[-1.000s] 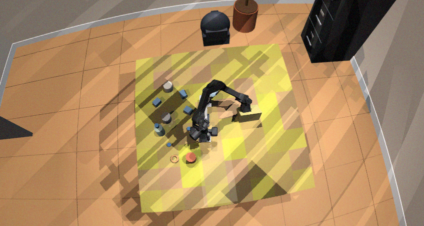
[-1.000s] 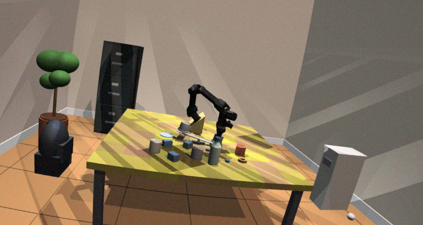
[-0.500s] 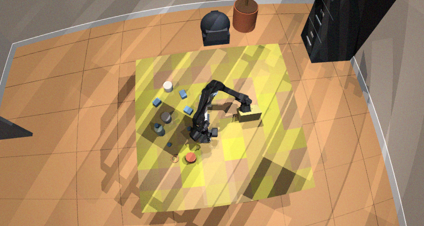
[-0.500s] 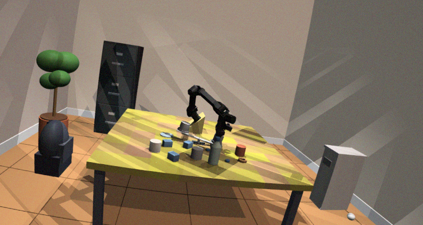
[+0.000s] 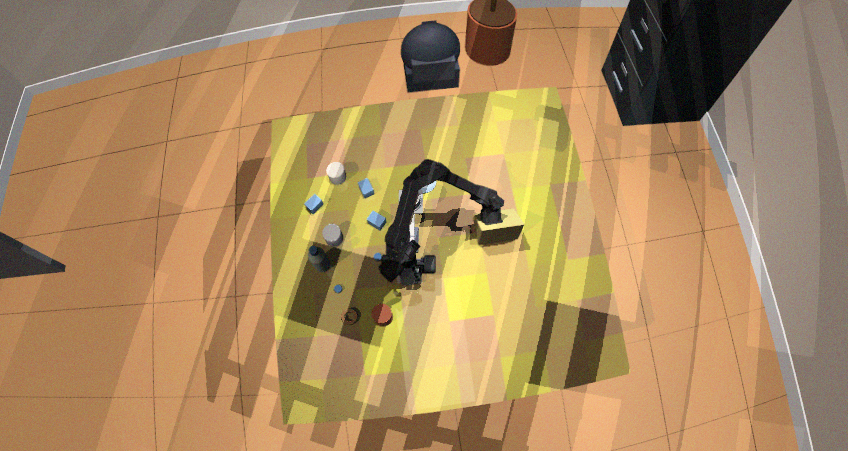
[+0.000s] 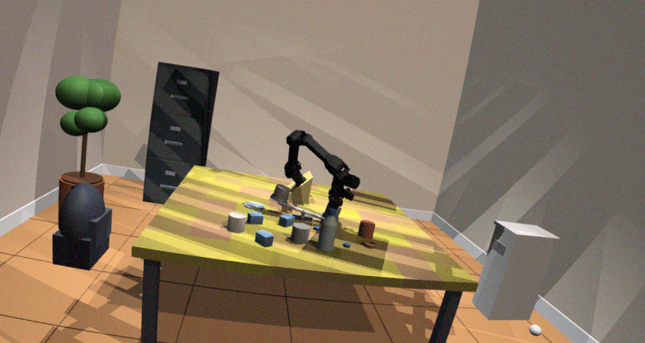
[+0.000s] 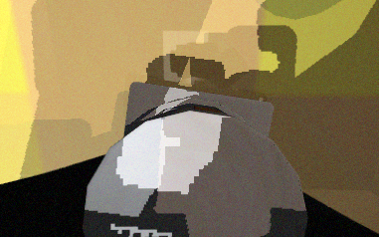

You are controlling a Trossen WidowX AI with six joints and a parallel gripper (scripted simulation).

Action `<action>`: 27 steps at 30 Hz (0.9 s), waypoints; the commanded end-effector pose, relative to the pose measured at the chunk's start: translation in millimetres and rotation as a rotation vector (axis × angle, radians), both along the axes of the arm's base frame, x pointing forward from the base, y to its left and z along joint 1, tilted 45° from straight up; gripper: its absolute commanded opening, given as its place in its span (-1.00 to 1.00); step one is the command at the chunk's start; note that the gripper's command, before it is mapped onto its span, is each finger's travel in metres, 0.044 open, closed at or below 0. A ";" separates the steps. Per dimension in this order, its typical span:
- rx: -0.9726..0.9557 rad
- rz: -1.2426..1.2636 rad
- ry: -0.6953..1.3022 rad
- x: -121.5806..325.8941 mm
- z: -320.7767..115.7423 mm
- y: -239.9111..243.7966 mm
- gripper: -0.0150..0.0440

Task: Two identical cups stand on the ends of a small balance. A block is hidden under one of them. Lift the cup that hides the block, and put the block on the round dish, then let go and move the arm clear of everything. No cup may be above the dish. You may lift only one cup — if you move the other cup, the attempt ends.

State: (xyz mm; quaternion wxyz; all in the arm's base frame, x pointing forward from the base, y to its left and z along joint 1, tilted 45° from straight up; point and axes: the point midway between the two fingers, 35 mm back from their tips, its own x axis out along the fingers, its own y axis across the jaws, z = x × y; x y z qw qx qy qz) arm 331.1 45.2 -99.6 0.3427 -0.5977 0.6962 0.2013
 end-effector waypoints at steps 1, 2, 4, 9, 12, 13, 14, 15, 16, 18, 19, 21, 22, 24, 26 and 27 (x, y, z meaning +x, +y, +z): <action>-0.002 0.003 0.002 0.9 2.3 2.1 -0.07; -0.002 0.003 0.002 1.2 3.0 3.0 -0.16; -0.002 0.004 0.002 1.9 4.6 4.8 -0.34; -0.001 0.004 0.002 3.3 8.5 9.4 -0.49; 0.000 0.004 0.002 4.1 10.8 12.2 -0.49; 0.000 0.004 0.002 4.3 11.6 13.1 -0.49; 0.000 0.004 0.002 4.6 12.4 14.0 -0.49; 0.000 0.004 0.002 4.8 13.2 15.0 -0.49; 0.001 0.004 0.002 5.1 14.0 15.9 -0.49; 0.001 0.004 0.002 5.6 15.7 17.7 -0.49; 0.001 0.004 0.002 5.8 16.5 18.6 -0.49; 0.001 0.004 0.002 6.2 18.1 20.5 -0.49; 0.001 0.004 0.002 6.4 18.9 21.4 -0.49; 0.002 0.004 0.002 6.8 20.6 23.2 -0.49; 0.002 0.004 0.002 7.2 22.3 25.1 -0.49; 0.002 0.004 0.002 7.4 23.1 26.0 -0.49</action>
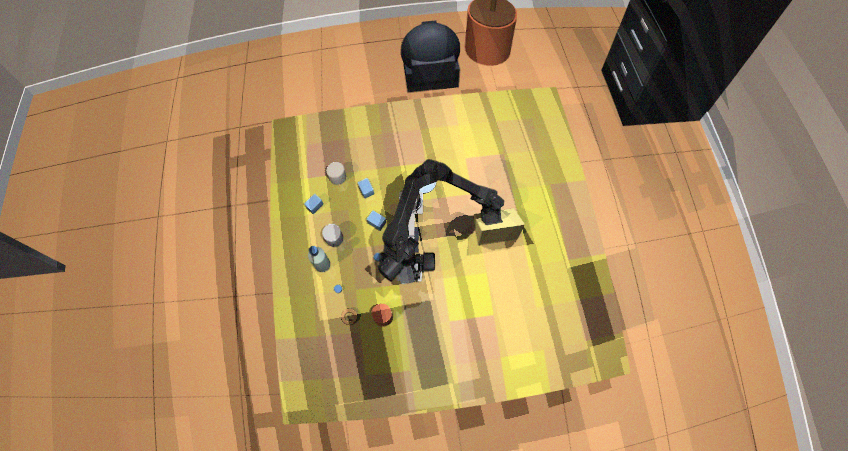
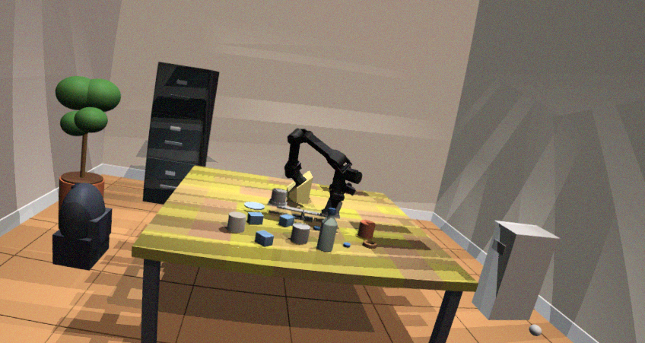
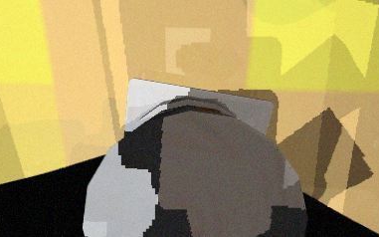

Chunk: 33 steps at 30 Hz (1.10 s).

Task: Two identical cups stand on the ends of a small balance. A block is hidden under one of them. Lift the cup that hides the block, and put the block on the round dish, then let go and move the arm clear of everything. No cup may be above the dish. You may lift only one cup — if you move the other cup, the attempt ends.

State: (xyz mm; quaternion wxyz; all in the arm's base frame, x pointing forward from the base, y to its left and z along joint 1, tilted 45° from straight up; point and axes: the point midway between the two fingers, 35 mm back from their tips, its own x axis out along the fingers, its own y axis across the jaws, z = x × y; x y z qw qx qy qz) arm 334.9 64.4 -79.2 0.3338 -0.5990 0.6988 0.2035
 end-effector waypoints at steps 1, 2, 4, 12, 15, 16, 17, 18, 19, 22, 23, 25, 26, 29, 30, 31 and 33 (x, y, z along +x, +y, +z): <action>0.012 0.001 -0.015 3.8 3.6 7.7 -0.49; 0.012 0.001 -0.015 4.0 4.4 8.7 -0.49; 0.012 0.001 -0.015 4.3 6.1 10.5 -0.49; 0.013 0.001 -0.014 5.5 13.1 17.8 -0.49; 0.013 0.001 -0.014 5.8 15.7 20.5 -0.49; 0.013 0.001 -0.014 5.9 16.6 21.4 -0.49; 0.013 0.001 -0.014 6.0 17.5 22.3 -0.49; 0.013 0.001 -0.014 6.1 18.4 23.2 -0.49; 0.013 0.001 -0.014 6.2 19.3 24.1 -0.49; 0.014 0.001 -0.014 6.4 22.0 26.8 -0.49; 0.014 0.001 -0.014 6.5 22.9 27.7 -0.49; 0.014 0.001 -0.014 6.6 24.7 29.5 -0.49; 0.014 0.001 -0.014 6.7 25.6 30.4 -0.49; 0.014 0.001 -0.014 6.8 28.4 33.1 -0.49; 0.014 0.001 -0.014 6.8 29.3 34.0 -0.49; 0.014 0.001 -0.014 6.8 30.2 34.9 -0.49; 0.014 0.001 -0.014 6.9 32.1 36.7 -0.49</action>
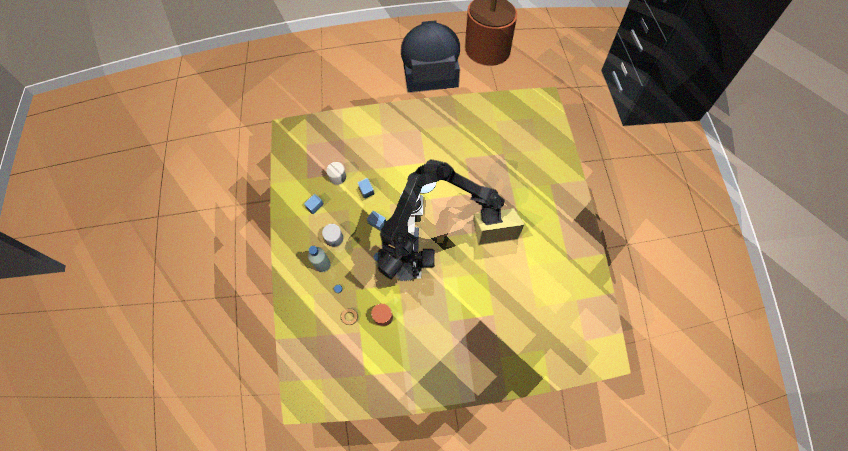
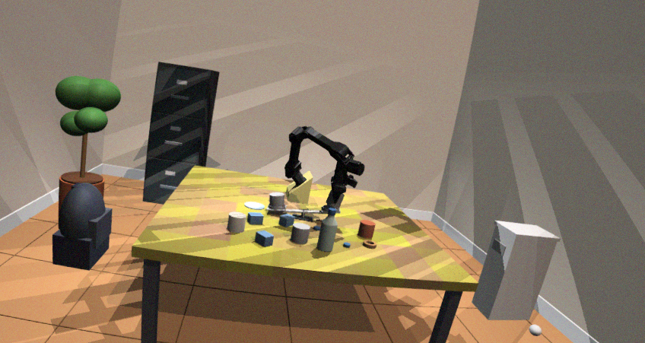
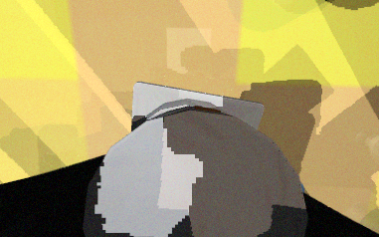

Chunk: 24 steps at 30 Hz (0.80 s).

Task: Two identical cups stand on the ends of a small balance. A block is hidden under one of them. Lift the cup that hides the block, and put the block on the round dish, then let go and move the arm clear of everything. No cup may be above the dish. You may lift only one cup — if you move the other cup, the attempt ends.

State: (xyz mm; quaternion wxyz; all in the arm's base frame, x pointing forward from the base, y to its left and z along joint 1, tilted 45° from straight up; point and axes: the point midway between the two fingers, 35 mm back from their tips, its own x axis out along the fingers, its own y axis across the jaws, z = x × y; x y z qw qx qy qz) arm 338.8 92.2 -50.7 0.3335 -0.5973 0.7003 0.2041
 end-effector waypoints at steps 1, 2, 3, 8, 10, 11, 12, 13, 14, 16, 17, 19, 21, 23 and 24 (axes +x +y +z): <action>0.013 0.004 -0.017 2.9 4.5 9.7 -0.49; 0.013 0.004 -0.017 2.9 5.5 10.6 -0.49; 0.013 0.004 -0.017 2.9 6.4 11.5 -0.49; 0.013 0.004 -0.017 2.8 11.2 15.9 -0.49; 0.013 0.004 -0.017 2.8 13.1 17.6 -0.49; 0.013 0.004 -0.017 2.7 14.0 18.5 -0.49; 0.013 0.004 -0.016 2.7 15.0 19.4 -0.49; 0.013 0.004 -0.016 2.6 16.0 20.3 -0.49; 0.013 0.004 -0.016 2.6 16.9 21.1 -0.49; 0.013 0.004 -0.016 2.4 18.9 22.9 -0.49; 0.013 0.004 -0.016 2.4 19.9 23.7 -0.49; 0.013 0.004 -0.016 2.2 21.8 25.4 -0.49; 0.013 0.004 -0.016 2.0 23.8 27.2 -0.49; 0.013 0.004 -0.016 1.8 25.8 28.9 -0.49; 0.012 0.004 -0.016 1.7 26.8 29.7 -0.49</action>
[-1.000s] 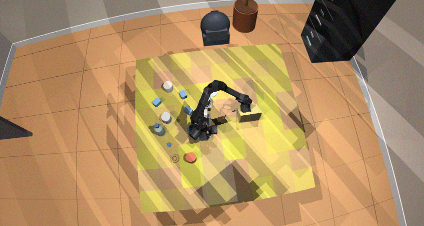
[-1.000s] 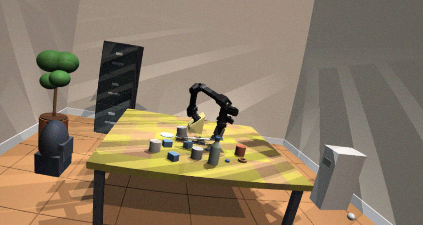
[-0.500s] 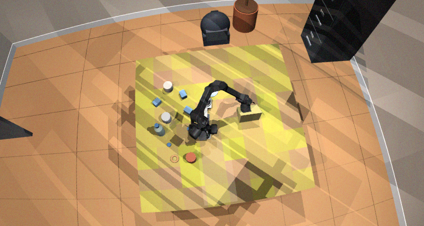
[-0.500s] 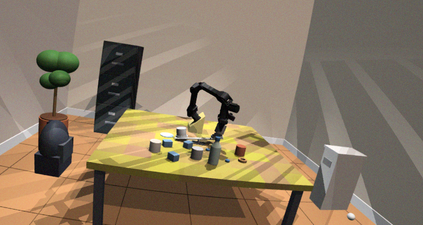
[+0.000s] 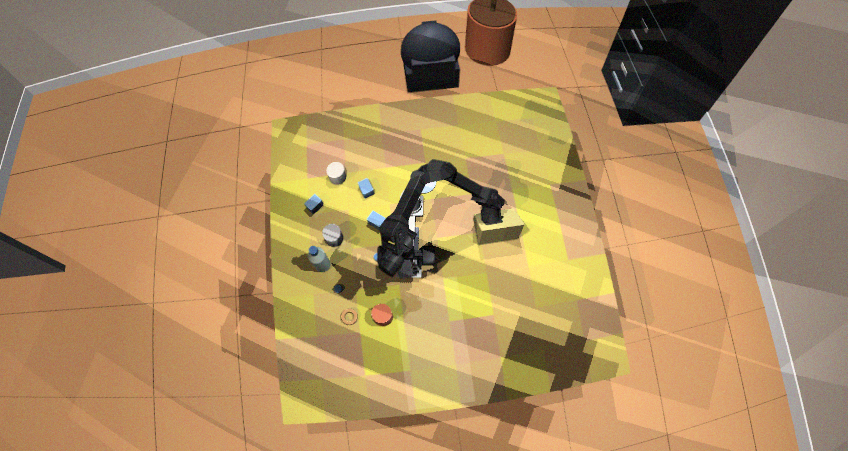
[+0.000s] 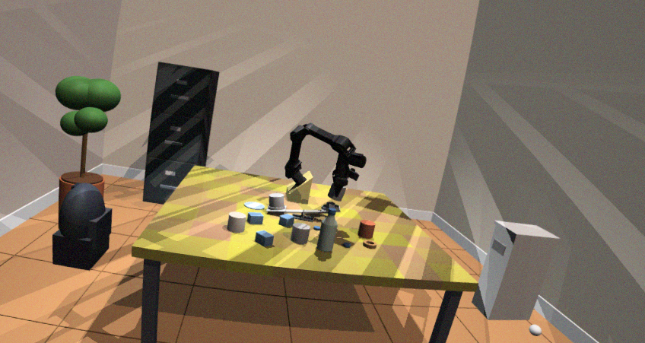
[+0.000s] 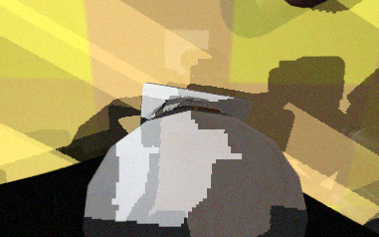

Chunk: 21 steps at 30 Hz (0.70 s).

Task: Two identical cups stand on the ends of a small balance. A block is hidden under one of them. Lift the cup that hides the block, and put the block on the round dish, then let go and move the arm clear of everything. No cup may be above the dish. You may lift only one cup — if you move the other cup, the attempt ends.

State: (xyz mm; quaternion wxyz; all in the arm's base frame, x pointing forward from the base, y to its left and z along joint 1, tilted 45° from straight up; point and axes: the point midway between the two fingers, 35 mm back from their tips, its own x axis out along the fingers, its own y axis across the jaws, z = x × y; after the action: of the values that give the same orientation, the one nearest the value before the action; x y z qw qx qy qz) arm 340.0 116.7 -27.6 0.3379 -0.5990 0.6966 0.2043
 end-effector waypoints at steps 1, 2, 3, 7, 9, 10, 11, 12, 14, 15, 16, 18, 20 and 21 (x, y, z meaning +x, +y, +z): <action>0.007 -0.001 -0.007 0.4 4.7 6.1 -0.49; 0.007 -0.001 -0.007 0.3 5.7 6.9 -0.49; 0.006 -0.001 -0.007 0.2 6.7 7.8 -0.49; 0.006 -0.001 -0.007 -0.4 10.7 11.1 -0.49; 0.006 -0.002 -0.007 -0.7 12.7 12.8 -0.49; 0.006 -0.002 -0.007 -0.8 13.7 13.6 -0.49; 0.006 -0.002 -0.007 -1.0 14.8 14.4 -0.49; 0.006 -0.002 -0.007 -1.2 15.8 15.3 -0.49; 0.005 -0.002 -0.007 -1.5 17.8 16.9 -0.49; 0.005 -0.002 -0.007 -1.7 18.8 17.7 -0.49; 0.005 -0.002 -0.007 -1.9 19.9 18.5 -0.49; 0.005 -0.002 -0.006 -2.3 21.7 20.0 -0.49; -0.002 -0.001 0.000 -2.3 18.1 15.1 -0.49; -0.002 -0.001 0.000 -2.3 18.1 15.1 -0.49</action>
State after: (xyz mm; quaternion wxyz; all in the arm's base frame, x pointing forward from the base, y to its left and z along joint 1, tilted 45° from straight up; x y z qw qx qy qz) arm 337.5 132.5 -9.1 0.3375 -0.5993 0.6967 0.2037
